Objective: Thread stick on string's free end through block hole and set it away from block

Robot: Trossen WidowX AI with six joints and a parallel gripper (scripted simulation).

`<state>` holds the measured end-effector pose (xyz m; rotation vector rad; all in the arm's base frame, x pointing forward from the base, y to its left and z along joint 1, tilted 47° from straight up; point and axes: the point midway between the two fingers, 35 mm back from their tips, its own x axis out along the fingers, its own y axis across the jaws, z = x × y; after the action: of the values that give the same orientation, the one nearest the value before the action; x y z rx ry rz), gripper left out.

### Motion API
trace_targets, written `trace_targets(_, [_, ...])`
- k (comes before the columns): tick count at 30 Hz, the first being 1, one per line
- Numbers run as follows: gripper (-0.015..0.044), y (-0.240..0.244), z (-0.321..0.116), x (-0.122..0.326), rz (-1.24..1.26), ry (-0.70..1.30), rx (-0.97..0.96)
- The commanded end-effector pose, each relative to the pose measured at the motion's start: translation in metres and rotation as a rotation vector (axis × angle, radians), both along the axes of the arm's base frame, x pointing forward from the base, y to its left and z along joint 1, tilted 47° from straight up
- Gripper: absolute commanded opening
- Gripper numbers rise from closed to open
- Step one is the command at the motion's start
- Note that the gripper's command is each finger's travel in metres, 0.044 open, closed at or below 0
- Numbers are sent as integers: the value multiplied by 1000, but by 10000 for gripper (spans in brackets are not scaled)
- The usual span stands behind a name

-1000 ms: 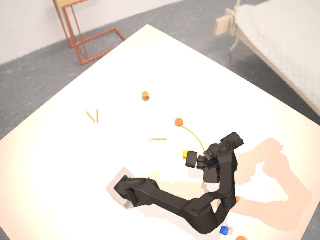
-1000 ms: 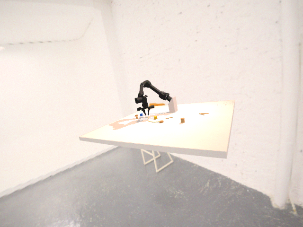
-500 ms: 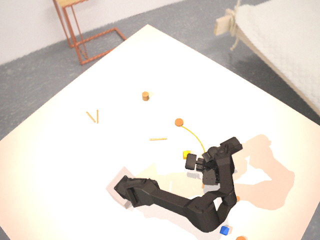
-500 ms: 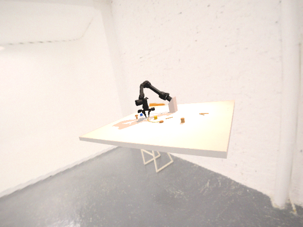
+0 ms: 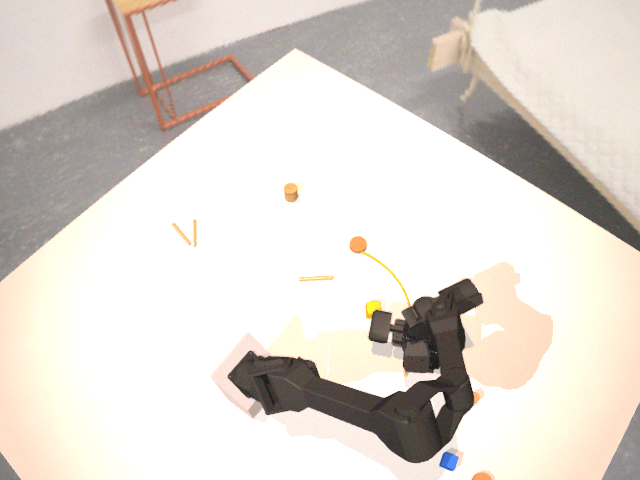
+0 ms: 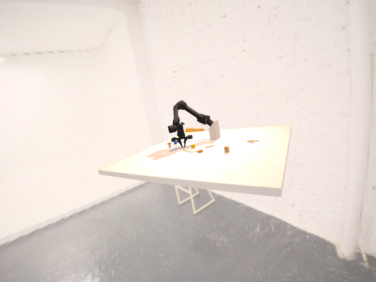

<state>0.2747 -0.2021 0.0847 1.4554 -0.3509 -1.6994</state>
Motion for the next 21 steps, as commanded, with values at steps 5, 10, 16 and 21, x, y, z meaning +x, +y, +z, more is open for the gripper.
trace_targets(5, [0,0,0,0,0,-1,0])
trace_targets(10, [0,0,0,0,0,-1,0])
trace_targets(16, [0,5,5,1,0,-1,1])
trace_targets(21, [0,10,9,1,0,-1,3])
